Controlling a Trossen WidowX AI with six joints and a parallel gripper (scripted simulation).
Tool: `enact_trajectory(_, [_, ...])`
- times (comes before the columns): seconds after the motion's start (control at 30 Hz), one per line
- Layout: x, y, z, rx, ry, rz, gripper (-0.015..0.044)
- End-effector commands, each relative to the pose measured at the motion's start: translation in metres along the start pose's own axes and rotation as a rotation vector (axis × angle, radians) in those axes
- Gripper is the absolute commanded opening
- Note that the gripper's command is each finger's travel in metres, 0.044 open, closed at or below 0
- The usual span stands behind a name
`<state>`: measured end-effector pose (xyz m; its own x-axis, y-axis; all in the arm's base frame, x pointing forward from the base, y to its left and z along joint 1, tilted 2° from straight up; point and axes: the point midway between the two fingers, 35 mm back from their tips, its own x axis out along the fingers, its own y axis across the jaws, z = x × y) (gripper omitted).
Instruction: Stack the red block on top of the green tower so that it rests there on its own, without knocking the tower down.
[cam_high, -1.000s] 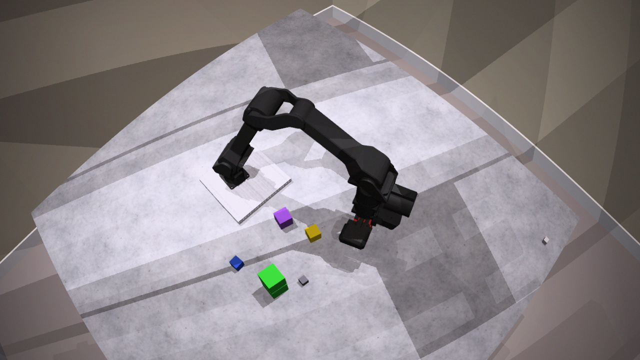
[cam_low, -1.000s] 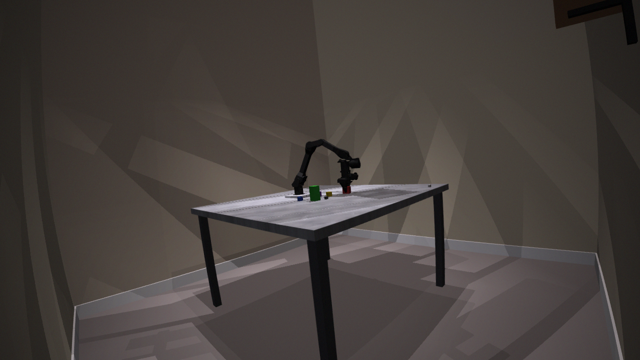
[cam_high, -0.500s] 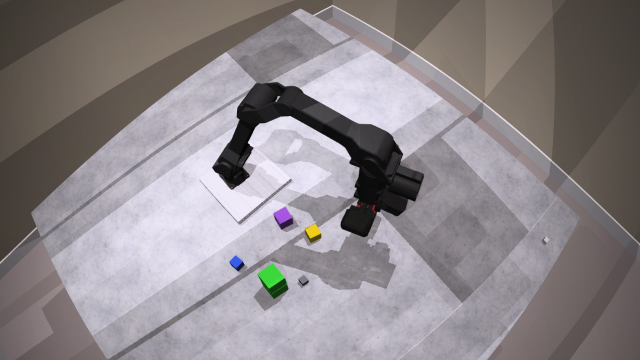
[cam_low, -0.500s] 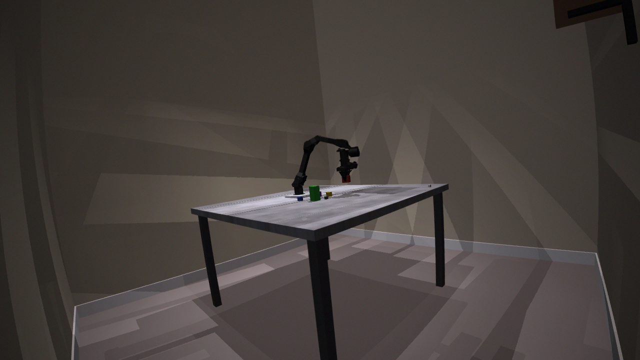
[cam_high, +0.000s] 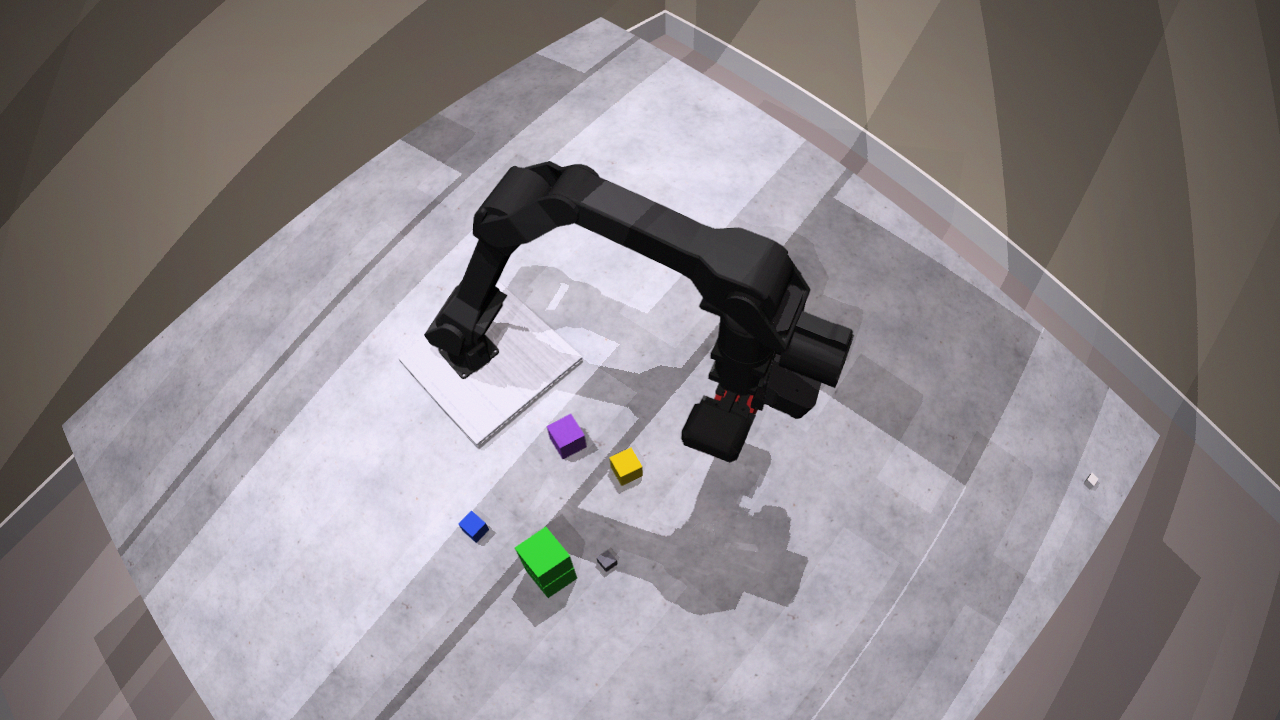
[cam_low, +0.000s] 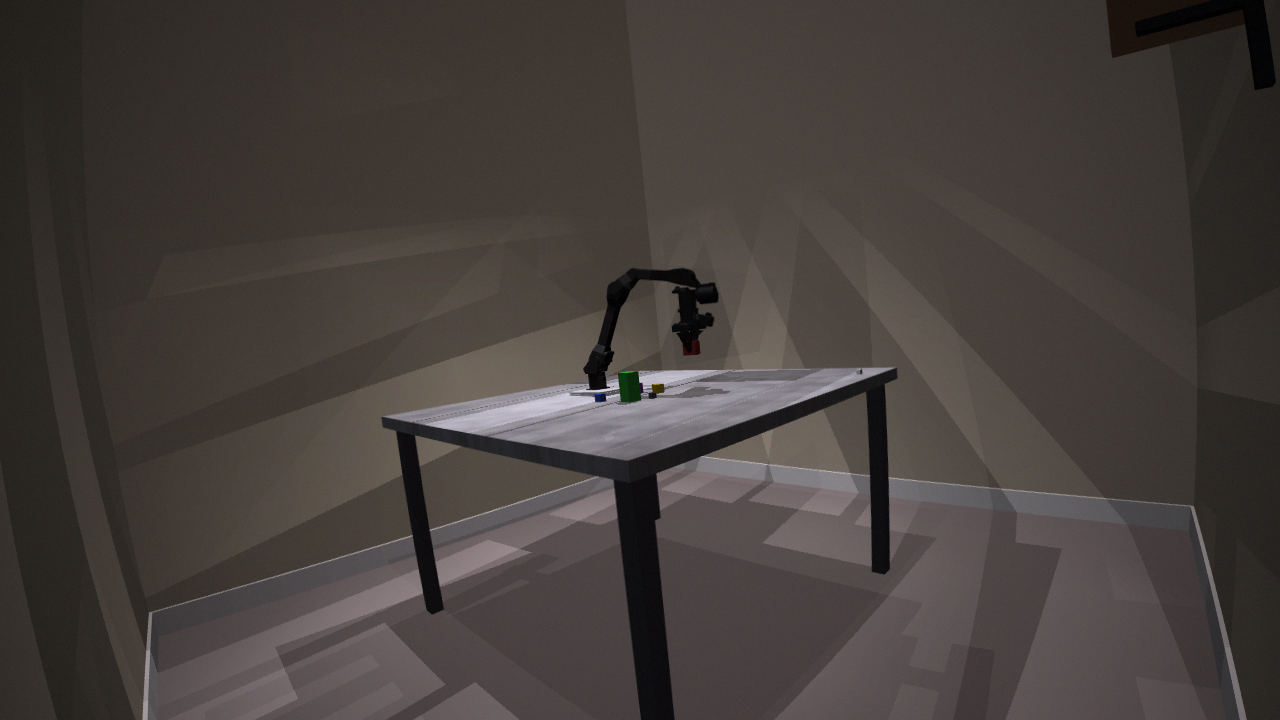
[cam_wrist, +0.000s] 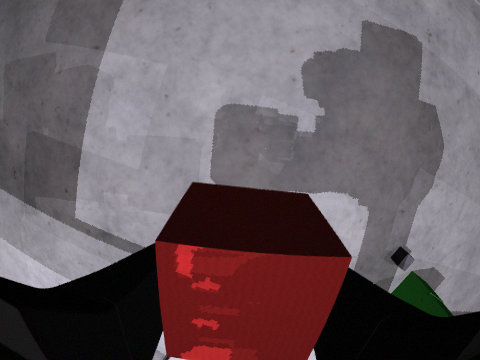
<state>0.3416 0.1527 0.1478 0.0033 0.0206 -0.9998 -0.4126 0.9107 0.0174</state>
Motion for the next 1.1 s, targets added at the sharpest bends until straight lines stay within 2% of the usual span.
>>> enact_trajectory(0.0, [-0.002, -0.008, -0.001, -0.001, -0.002, 0.004, 0.0000])
enact_trajectory(0.5, [-0.003, -0.101, -0.029, -0.001, -0.001, -0.006, 0.0000])
enact_trajectory(1.07, [-0.004, -0.190, -0.087, -0.001, 0.005, -0.014, 0.0000])
